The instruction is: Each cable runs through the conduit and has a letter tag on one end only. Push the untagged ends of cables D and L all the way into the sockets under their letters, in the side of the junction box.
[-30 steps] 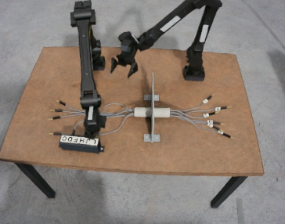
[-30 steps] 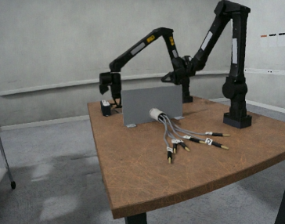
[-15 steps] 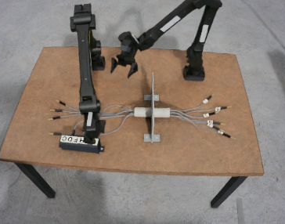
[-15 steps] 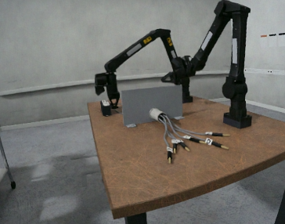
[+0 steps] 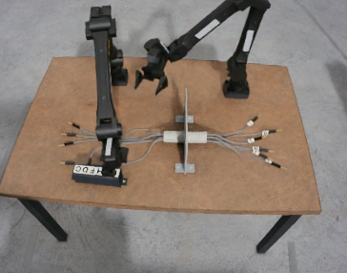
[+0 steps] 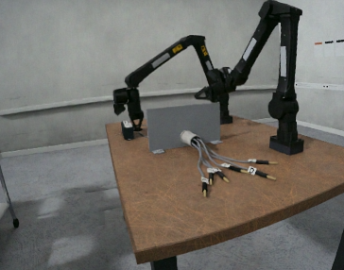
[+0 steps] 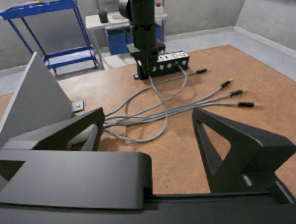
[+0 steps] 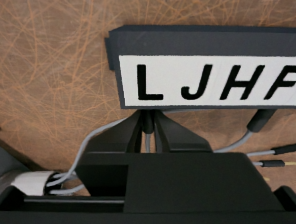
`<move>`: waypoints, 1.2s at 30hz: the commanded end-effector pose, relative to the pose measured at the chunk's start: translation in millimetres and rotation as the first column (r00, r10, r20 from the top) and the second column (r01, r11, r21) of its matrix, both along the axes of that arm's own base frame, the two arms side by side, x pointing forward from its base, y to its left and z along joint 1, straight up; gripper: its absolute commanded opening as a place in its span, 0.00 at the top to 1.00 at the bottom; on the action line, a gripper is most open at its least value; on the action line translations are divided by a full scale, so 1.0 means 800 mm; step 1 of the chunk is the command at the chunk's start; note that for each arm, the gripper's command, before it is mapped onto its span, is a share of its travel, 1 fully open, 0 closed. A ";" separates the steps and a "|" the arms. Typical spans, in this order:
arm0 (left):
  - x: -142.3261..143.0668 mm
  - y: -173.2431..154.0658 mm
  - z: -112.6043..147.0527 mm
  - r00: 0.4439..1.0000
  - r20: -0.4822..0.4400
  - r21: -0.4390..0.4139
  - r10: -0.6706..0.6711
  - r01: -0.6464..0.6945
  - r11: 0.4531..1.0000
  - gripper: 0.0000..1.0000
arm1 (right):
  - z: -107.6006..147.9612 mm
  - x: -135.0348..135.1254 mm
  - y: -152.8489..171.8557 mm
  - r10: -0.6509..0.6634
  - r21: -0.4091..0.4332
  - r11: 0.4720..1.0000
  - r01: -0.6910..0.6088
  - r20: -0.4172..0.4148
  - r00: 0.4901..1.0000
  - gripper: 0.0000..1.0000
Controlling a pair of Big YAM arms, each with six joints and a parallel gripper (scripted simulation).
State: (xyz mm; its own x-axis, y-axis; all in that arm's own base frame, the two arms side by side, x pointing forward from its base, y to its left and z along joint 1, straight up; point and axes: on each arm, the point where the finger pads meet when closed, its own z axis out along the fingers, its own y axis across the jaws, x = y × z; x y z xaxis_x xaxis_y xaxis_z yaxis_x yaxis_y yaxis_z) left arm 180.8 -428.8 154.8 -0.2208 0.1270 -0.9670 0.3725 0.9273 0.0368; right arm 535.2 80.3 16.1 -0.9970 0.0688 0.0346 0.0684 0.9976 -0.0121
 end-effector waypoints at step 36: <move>0.001 -0.014 0.019 1.000 -0.001 -0.049 0.004 -0.004 0.999 0.00 | 0.135 0.026 0.007 -0.001 0.021 1.000 -0.002 0.143 0.990 0.00</move>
State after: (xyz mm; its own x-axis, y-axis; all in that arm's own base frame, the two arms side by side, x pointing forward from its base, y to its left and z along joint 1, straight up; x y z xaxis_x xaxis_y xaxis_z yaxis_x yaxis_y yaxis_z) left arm 180.8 -428.8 154.8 -0.2208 0.1270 -0.9670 0.3725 0.9273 0.0368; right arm 535.4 77.3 74.7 -0.9968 0.0733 -0.0311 0.0733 0.9973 0.0022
